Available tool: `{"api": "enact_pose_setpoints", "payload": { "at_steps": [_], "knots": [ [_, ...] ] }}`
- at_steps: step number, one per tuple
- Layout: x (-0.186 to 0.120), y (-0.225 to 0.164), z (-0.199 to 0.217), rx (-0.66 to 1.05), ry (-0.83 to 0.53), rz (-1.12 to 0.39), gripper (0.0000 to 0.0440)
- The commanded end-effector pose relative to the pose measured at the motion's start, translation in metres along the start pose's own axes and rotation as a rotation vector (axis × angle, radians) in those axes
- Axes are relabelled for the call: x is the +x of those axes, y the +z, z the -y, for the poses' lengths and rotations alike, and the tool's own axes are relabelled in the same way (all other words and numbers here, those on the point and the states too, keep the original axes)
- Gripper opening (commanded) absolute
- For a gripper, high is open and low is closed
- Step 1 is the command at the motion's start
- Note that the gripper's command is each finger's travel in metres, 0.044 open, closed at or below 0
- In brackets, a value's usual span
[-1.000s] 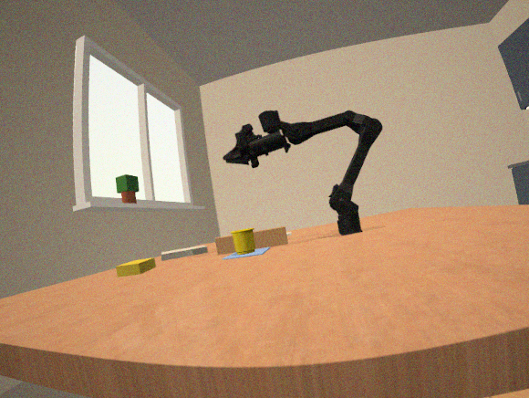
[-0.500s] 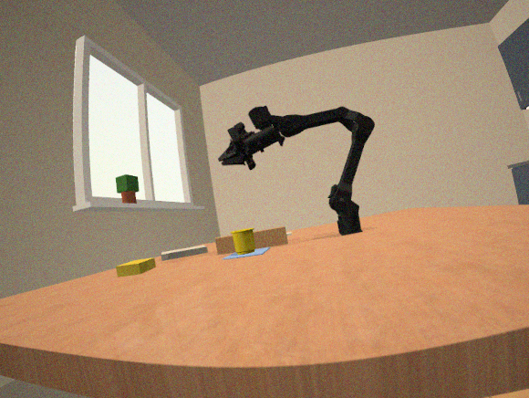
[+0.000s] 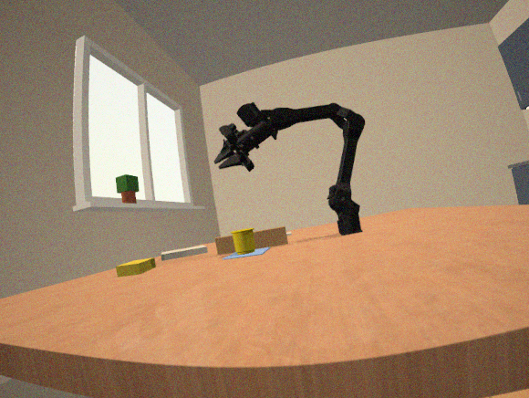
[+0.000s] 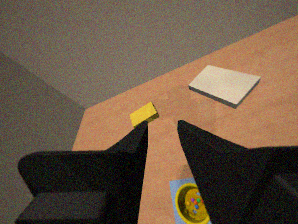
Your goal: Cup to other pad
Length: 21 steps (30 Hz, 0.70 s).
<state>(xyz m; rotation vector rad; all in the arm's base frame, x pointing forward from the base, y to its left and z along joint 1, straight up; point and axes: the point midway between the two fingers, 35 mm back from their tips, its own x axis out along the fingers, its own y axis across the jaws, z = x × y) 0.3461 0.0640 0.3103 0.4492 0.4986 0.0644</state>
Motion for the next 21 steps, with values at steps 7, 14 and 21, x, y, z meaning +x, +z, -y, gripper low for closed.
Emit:
{"api": "enact_pose_setpoints", "payload": {
  "at_steps": [7,14,21],
  "knots": [
    [0.008,-0.009,-0.009,0.115,-0.032,-0.111,0.0136],
    [0.013,-0.018,-0.014,0.205,-0.075,-0.198,0.0137],
    [0.018,-0.028,-0.017,0.291,-0.133,-0.282,0.0137]
  ]
}}
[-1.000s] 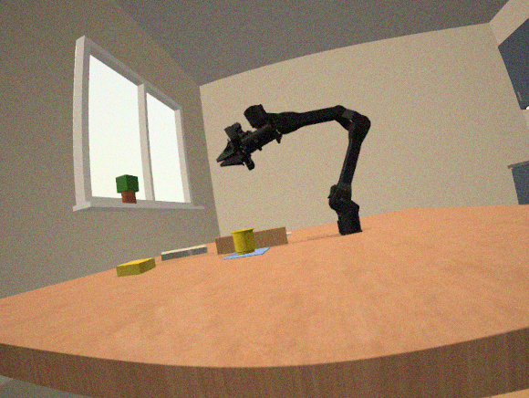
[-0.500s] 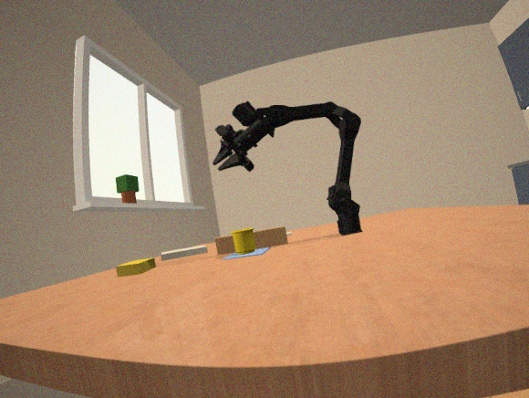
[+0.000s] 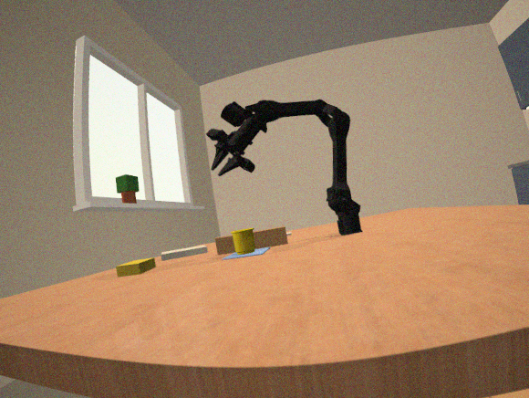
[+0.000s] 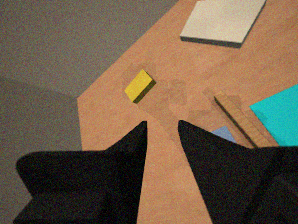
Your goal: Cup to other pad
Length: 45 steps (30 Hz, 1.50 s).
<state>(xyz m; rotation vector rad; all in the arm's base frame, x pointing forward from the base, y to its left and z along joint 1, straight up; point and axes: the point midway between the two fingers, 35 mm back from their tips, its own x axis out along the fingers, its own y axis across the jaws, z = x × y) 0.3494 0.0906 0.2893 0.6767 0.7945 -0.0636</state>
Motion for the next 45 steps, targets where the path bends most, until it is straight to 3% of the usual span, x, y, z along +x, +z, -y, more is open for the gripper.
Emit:
{"api": "enact_pose_setpoints", "payload": {
  "at_steps": [1,20,45],
  "knots": [
    [0.003,-0.004,-0.001,0.035,-0.021,-0.033,0.0137],
    [0.021,-0.031,0.013,0.215,-0.252,-0.208,0.0132],
    [0.050,-0.072,0.067,0.275,-0.627,-0.392,0.0143]
  ]
}}
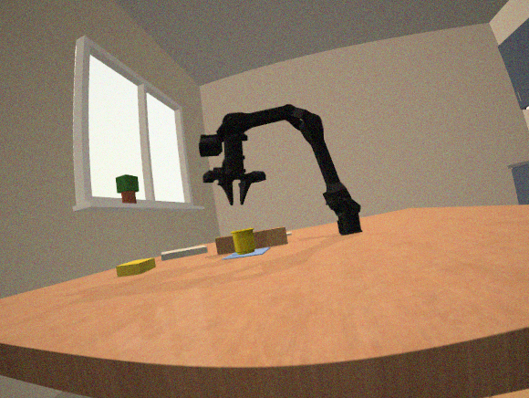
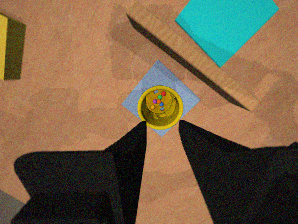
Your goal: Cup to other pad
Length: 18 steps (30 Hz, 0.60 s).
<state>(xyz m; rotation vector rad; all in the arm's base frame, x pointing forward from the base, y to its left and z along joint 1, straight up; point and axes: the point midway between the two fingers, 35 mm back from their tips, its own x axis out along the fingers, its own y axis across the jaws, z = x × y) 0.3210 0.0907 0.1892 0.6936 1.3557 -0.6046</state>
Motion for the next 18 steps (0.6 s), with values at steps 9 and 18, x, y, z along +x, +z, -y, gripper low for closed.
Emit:
{"api": "enact_pose_setpoints", "payload": {
  "at_steps": [9,18],
  "knots": [
    [0.033,-0.003,0.014,0.041,-0.128,-0.026,0.0149],
    [0.063,-0.006,0.021,0.061,-0.192,-0.034,0.0157]
  ]
}}
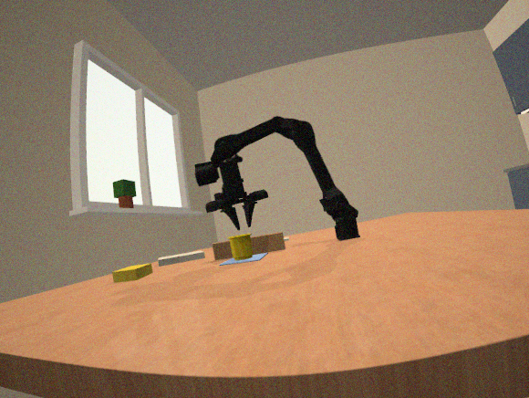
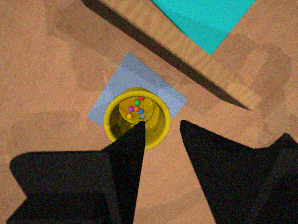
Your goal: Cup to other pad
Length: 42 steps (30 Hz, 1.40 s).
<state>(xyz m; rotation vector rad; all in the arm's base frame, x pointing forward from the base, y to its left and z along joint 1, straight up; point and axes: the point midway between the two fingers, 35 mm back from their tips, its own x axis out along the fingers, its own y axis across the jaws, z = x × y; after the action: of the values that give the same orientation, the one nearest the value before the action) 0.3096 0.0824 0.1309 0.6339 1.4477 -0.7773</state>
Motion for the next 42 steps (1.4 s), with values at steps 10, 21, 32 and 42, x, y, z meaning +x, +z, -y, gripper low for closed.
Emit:
{"api": "enact_pose_setpoints", "payload": {
  "at_steps": [10,21,32,42],
  "knots": [
    [0.046,-0.003,0.002,-0.013,-0.056,-0.006,0.0163],
    [0.071,-0.004,0.005,-0.084,-0.066,-0.003,0.0010],
    [0.047,0.004,0.005,-0.048,-0.022,0.014,0.0000],
    [0.017,0.018,0.009,0.043,0.032,0.024,0.0014]
  ]
}}
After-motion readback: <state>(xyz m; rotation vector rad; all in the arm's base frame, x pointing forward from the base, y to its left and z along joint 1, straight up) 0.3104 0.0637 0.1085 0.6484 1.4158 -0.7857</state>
